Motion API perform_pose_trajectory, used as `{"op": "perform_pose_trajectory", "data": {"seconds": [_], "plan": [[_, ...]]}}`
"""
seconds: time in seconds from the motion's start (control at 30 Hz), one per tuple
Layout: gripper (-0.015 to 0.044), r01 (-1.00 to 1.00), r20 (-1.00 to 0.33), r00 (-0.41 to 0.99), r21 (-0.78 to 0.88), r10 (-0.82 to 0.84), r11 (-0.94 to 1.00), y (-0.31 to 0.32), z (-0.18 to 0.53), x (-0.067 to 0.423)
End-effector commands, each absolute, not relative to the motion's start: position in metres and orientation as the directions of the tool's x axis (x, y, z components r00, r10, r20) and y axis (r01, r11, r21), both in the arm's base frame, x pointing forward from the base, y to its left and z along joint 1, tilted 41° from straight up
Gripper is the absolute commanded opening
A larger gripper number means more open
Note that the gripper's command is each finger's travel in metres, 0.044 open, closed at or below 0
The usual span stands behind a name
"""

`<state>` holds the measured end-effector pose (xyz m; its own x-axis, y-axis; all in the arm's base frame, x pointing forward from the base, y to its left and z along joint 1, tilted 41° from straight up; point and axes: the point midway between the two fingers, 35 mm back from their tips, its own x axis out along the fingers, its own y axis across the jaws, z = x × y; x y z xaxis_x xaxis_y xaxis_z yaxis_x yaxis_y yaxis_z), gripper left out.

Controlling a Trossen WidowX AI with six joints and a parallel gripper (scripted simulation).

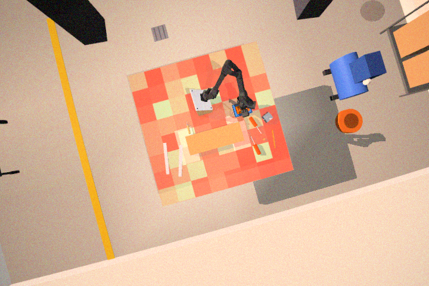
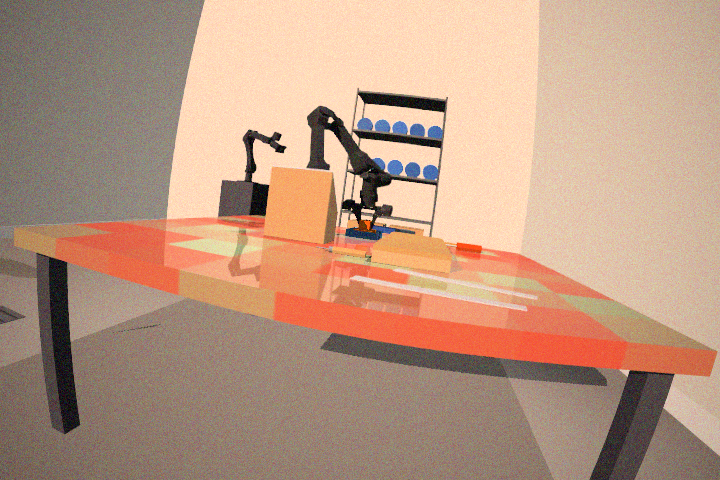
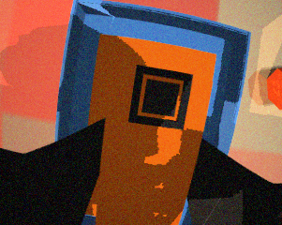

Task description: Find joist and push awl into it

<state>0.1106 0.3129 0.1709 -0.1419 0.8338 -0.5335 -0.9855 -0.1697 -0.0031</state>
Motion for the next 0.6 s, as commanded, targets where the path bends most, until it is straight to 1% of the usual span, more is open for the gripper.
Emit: {"op": "perform_pose_trajectory", "data": {"seconds": [0.0, 0.33, 0.47, 0.5, 0.57], "plan": [[0.0053, -0.985, -0.533, -0.142, -0.004, 0.834, -0.170, 0.313, 0.171, 0.111], [0.0315, -0.985, -0.533, -0.142, -0.004, 0.834, -0.170, 0.313, 0.171, 0.111], [0.0420, -0.985, -0.539, -0.142, -0.005, 0.831, -0.171, 0.299, 0.189, 0.117], [0.0440, -0.985, -0.540, -0.142, -0.006, 0.829, -0.172, 0.291, 0.197, 0.120], [0.0440, -0.985, -0.541, -0.142, -0.006, 0.829, -0.172, 0.272, 0.219, 0.122]]}}
